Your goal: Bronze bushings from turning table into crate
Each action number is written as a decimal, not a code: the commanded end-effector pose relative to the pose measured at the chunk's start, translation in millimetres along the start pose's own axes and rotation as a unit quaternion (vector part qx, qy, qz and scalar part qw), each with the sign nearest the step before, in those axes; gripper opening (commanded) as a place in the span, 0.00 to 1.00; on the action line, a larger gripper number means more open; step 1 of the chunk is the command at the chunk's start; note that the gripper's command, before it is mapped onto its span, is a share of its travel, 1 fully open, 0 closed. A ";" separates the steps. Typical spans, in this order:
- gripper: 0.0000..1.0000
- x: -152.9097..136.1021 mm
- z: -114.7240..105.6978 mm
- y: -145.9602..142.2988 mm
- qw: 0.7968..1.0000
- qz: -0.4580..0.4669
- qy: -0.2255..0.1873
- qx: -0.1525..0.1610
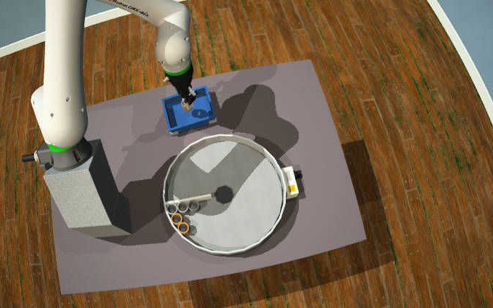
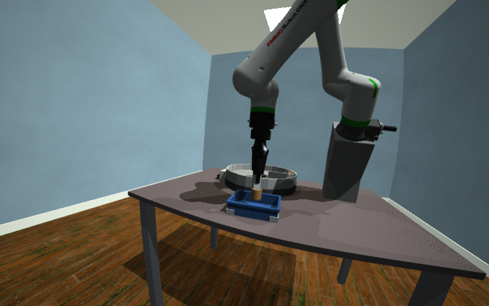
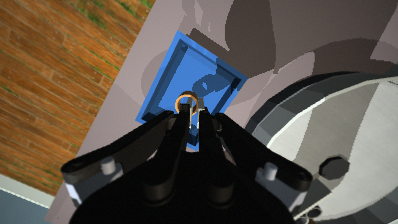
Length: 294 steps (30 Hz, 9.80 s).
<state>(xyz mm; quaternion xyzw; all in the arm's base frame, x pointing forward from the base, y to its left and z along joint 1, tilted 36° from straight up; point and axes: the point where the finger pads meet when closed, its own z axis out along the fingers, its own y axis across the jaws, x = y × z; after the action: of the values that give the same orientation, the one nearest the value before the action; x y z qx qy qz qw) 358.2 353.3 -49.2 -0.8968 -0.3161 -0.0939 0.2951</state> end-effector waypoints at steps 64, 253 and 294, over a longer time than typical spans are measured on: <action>0.00 0.1 38.9 0.3 1.000 0.000 0.000 0.000; 0.10 0.1 -43.6 0.1 1.000 0.000 0.000 0.000; 0.10 -97.5 -43.8 98.6 1.000 0.000 0.000 0.000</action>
<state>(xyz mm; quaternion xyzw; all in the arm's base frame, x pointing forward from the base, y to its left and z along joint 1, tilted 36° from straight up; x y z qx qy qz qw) 347.3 264.6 -60.0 -0.9003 -0.3136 -0.0906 0.2879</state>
